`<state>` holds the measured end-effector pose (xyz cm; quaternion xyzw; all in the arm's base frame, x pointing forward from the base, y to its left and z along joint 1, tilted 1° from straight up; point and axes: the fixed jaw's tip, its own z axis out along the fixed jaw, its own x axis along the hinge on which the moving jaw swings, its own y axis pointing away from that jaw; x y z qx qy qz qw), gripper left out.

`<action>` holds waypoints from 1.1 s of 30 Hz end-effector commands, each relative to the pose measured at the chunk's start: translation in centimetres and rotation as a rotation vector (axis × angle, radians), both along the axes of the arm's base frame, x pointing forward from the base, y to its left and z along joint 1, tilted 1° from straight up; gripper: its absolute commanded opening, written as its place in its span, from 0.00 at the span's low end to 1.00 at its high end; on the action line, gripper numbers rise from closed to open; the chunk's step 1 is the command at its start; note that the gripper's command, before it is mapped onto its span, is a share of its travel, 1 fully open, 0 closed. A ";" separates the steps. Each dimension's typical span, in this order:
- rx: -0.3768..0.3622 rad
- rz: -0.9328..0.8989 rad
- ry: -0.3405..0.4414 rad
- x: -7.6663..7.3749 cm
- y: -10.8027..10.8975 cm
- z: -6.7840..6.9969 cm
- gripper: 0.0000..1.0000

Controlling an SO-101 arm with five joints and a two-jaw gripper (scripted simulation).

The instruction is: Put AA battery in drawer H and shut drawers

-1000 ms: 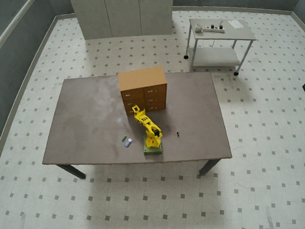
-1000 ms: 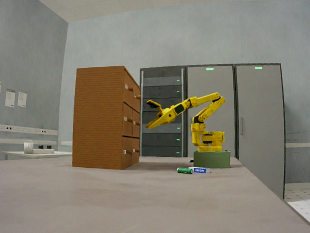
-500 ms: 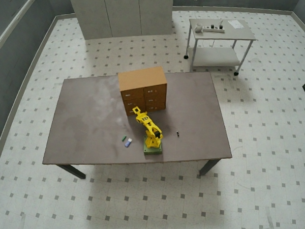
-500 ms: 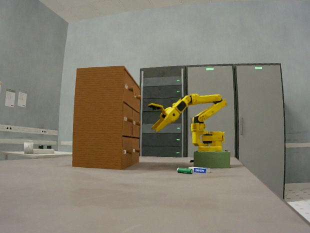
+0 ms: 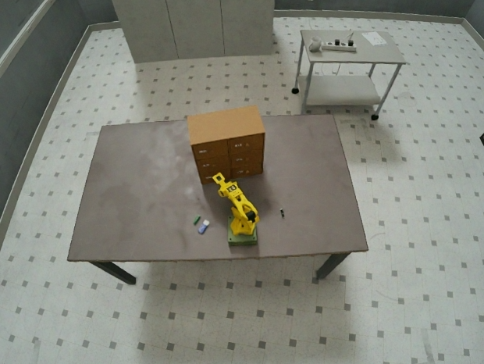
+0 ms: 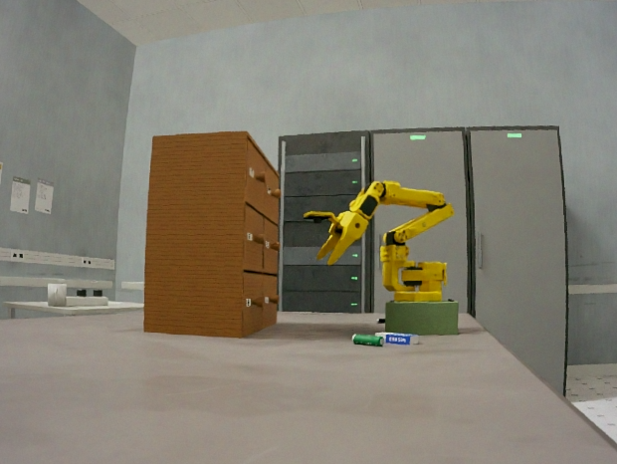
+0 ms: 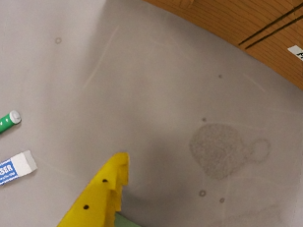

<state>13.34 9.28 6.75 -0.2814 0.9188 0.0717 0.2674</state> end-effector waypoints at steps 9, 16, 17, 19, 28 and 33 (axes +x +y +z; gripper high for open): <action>-0.030 0.002 0.038 -0.9 -0.7 0.4 0.50; -0.030 0.002 0.038 -0.9 -0.7 0.4 0.50; -0.030 0.002 0.038 -0.9 -0.7 0.4 0.50; -0.030 0.002 0.038 -0.9 -0.7 0.4 0.50; -0.030 0.002 0.038 -0.9 -0.7 0.4 0.50; 0.010 -0.101 -0.020 0.9 -1.4 0.0 0.48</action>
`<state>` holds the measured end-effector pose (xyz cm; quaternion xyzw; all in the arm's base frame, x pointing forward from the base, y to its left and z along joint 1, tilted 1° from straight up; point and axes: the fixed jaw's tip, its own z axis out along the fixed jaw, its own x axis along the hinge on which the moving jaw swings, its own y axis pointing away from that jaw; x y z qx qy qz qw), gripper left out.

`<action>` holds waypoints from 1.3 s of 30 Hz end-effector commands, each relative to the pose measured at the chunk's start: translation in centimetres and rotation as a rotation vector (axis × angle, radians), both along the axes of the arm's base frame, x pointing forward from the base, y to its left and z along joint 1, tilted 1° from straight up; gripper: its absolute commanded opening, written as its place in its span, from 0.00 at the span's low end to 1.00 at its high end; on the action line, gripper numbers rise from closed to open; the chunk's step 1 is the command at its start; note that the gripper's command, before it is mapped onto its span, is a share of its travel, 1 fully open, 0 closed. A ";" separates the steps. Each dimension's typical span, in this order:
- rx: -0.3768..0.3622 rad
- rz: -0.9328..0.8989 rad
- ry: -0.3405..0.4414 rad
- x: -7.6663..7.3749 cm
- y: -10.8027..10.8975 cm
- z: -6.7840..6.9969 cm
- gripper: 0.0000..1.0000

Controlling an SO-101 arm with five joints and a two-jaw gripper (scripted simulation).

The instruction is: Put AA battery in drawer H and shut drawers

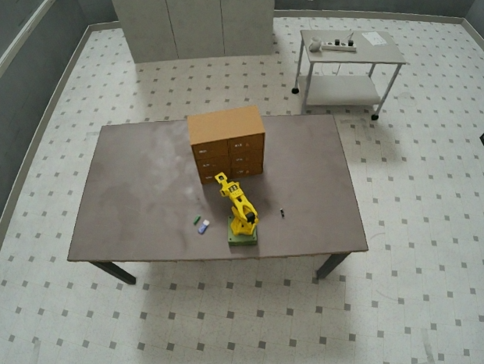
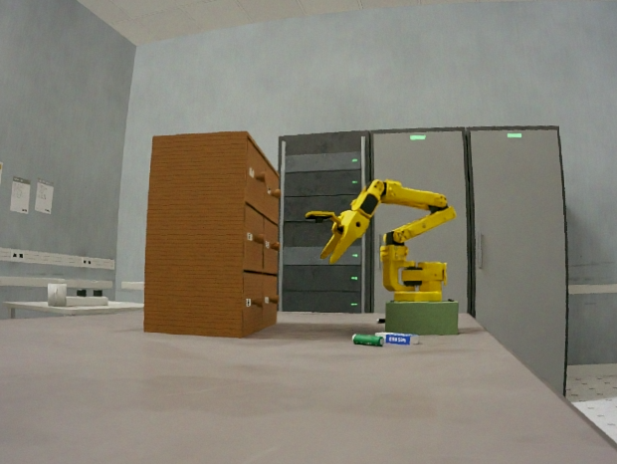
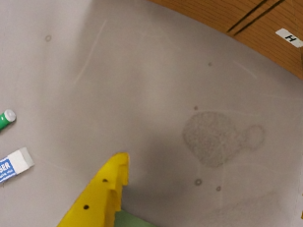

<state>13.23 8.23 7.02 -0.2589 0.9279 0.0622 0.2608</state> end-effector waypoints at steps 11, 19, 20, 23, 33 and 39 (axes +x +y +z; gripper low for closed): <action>0.078 -0.255 -0.164 4.1 -2.7 -0.8 0.43; 0.105 -0.397 -0.261 5.7 -5.0 -1.1 0.39; 0.108 -0.417 -0.276 5.9 -5.3 -1.1 0.39; 0.115 -0.476 -0.319 6.4 -6.4 -1.2 0.38; 0.125 -0.632 -0.439 7.1 -9.5 -1.2 0.34; 0.129 -0.709 -0.534 7.5 -11.3 -0.4 0.31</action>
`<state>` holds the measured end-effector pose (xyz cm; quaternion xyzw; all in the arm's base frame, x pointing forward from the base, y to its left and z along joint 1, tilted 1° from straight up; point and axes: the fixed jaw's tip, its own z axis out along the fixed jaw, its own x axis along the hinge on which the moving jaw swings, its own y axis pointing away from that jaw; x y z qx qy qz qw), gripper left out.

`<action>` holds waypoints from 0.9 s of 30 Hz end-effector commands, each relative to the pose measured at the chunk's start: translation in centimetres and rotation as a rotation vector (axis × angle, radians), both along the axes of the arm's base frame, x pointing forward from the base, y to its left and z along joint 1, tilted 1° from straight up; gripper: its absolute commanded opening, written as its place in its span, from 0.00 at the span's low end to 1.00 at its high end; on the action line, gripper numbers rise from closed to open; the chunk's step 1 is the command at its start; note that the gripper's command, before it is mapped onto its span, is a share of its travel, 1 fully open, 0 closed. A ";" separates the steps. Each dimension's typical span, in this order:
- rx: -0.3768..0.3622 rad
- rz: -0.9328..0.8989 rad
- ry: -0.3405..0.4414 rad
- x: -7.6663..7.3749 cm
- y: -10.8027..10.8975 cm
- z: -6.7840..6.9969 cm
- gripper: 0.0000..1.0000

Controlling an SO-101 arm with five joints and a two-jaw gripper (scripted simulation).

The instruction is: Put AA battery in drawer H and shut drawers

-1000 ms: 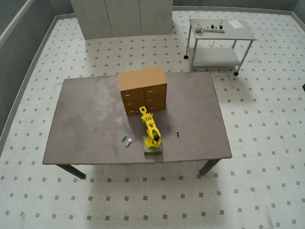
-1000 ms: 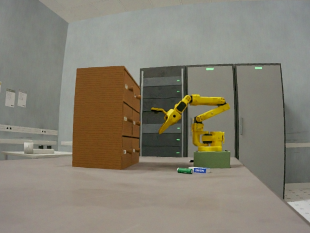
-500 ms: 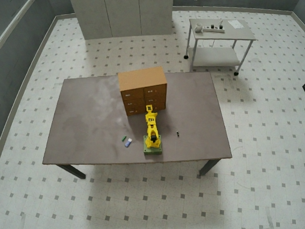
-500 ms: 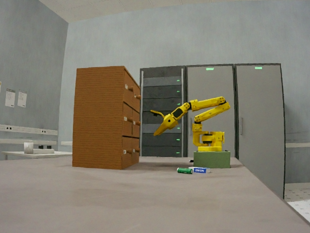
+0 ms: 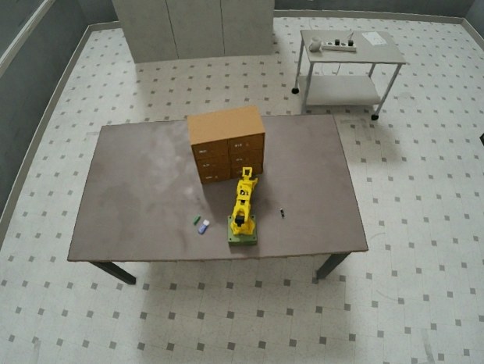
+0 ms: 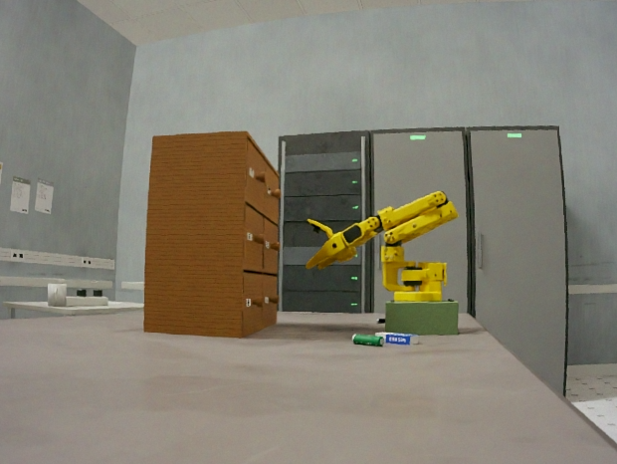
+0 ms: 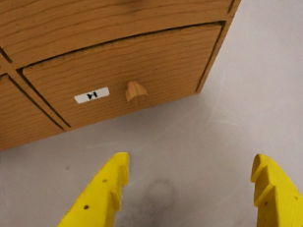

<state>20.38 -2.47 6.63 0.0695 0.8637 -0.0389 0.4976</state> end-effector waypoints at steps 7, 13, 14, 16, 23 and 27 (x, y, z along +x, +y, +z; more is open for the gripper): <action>0.006 -0.030 -0.035 0.4 -0.6 0.0 0.28; 0.006 -0.030 -0.035 0.4 -0.6 0.0 0.26; 0.006 -0.030 -0.035 0.4 -0.6 0.0 0.25; 0.006 -0.030 -0.035 0.4 -0.6 0.0 0.24; 0.006 -0.030 -0.035 0.4 -0.6 0.0 0.21; 0.006 -0.023 -0.035 0.9 -0.5 -0.2 0.21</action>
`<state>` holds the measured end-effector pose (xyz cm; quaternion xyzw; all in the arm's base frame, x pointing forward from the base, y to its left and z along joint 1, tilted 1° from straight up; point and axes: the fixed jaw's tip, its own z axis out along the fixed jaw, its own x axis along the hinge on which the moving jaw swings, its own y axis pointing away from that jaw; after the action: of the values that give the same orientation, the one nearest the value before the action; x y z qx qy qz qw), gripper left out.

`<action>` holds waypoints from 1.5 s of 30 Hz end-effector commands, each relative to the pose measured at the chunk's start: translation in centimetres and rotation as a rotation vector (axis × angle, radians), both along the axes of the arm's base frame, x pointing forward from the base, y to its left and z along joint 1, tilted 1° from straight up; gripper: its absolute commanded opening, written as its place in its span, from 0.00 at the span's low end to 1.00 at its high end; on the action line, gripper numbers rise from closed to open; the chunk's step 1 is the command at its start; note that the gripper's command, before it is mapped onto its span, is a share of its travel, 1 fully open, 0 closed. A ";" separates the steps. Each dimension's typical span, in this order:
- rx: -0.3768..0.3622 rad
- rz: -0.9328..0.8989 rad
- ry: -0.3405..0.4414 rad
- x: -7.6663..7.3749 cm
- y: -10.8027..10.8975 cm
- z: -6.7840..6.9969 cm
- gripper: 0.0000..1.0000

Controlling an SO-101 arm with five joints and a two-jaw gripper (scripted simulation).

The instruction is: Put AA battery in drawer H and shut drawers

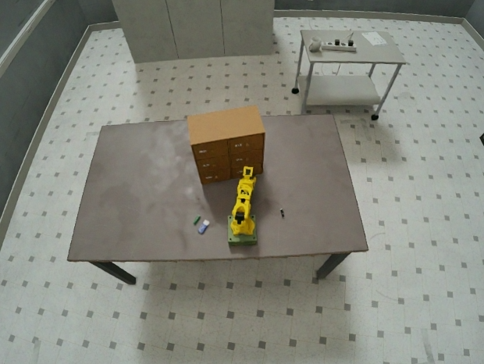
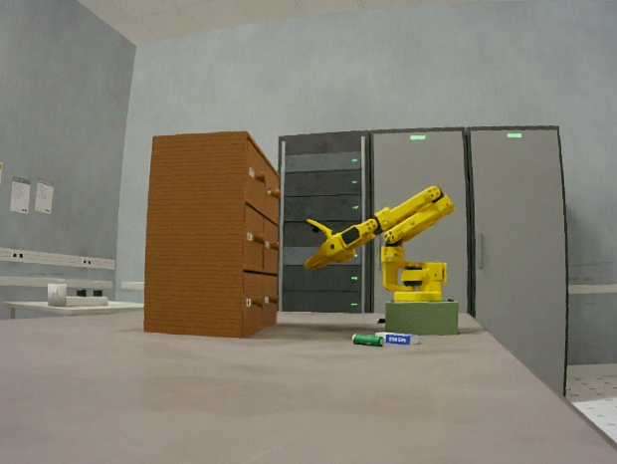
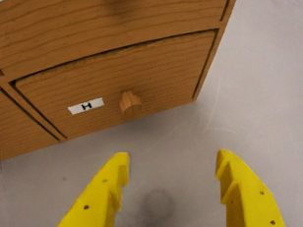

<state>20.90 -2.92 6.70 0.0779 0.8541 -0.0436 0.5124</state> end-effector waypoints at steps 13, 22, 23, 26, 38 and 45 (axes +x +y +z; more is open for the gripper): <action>0.005 0.022 0.000 2.3 0.2 -2.0 0.21; -0.008 0.040 -0.075 3.7 0.4 0.0 0.21; -0.010 0.042 -0.085 3.9 0.4 0.3 0.21; -0.012 0.047 -0.096 4.1 0.5 0.6 0.21; -0.003 0.047 -0.034 3.9 0.5 -2.7 0.21; 0.002 0.047 0.001 3.3 0.6 -4.9 0.21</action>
<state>23.88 -2.46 2.13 0.0611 0.8647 -0.0321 0.4974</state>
